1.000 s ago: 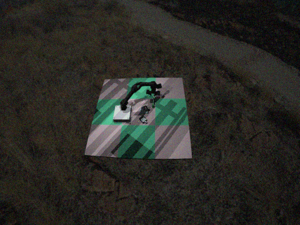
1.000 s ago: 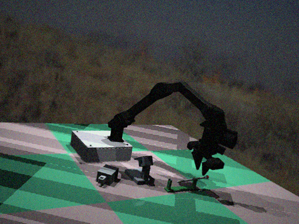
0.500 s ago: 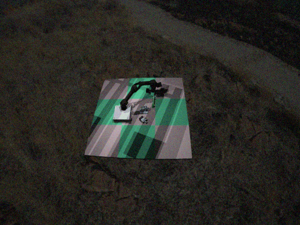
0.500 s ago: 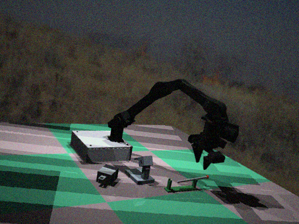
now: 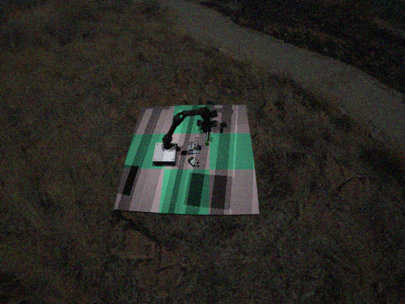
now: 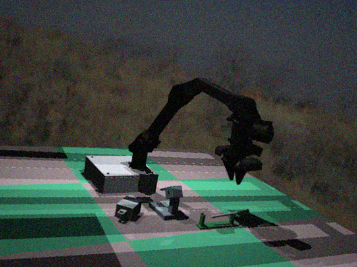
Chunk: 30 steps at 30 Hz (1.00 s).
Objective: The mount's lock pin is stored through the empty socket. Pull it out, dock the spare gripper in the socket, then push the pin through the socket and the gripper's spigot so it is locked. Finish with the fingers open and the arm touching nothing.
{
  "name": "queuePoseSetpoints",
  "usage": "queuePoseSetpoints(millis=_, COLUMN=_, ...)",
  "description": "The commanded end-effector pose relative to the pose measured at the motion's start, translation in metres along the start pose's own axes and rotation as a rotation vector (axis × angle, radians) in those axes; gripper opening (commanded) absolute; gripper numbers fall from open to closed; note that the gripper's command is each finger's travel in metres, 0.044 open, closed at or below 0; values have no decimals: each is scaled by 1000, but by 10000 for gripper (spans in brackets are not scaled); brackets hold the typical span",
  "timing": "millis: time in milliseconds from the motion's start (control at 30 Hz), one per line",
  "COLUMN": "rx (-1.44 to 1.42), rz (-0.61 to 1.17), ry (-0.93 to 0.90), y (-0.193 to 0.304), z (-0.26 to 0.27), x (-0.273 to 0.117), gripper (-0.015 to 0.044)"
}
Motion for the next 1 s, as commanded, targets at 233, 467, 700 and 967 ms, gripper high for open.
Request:
queuePoseSetpoints(millis=233, rx=-17, rz=15, ry=-21, y=1, z=3, x=52, gripper=180)
queuePoseSetpoints(millis=467, rx=-17, rz=15, ry=-21, y=5, z=5, x=80, gripper=180)
queuePoseSetpoints(millis=700, rx=-17, rz=15, ry=-21, y=6, z=4, x=90, gripper=180)
queuePoseSetpoints(millis=967, rx=-17, rz=15, ry=-21, y=7, z=4, x=103, gripper=180)
Point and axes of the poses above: the point midway between the two fingers, 35 mm back from their tips, its own x axis out along the fingers, its own z axis across the jaws, y = z × x, the point moved 3 cm from there along -x, back along the fingers, and after that the axes turned 5 degrees about x, right-handed, at the moved point
